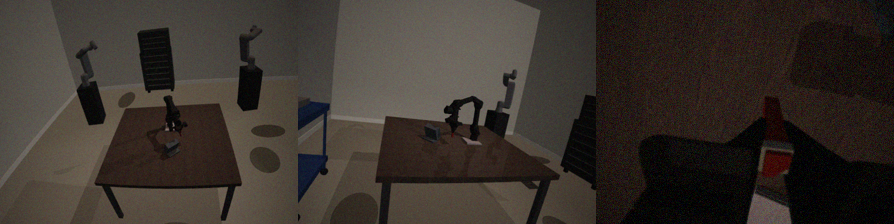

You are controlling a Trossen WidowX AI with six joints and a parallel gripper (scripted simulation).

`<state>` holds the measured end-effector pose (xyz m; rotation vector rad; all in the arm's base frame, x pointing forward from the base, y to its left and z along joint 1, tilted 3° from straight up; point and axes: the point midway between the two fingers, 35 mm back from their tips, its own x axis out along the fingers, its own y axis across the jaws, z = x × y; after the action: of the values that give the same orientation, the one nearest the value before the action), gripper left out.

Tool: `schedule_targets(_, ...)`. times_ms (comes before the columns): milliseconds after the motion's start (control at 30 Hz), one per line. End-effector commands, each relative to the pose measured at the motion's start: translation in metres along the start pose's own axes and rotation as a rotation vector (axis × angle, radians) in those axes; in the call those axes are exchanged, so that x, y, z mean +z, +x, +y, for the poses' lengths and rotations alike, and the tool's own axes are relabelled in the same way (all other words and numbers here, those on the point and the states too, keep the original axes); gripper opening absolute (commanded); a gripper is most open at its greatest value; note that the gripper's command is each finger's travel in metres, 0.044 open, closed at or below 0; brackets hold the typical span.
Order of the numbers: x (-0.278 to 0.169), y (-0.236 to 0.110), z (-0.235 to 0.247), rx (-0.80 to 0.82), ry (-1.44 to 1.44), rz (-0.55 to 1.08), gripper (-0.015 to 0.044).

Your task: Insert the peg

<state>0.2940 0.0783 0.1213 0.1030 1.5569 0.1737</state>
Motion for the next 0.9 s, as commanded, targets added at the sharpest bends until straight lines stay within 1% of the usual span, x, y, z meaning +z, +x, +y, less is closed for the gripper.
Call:
schedule_targets(0, 0.001, 0.001, -0.002, 0.021, -0.009, -0.006, 0.0)
schedule_targets(867, 0.009, 0.002, -0.024, 0.133, -0.063, -0.077, 0.0)
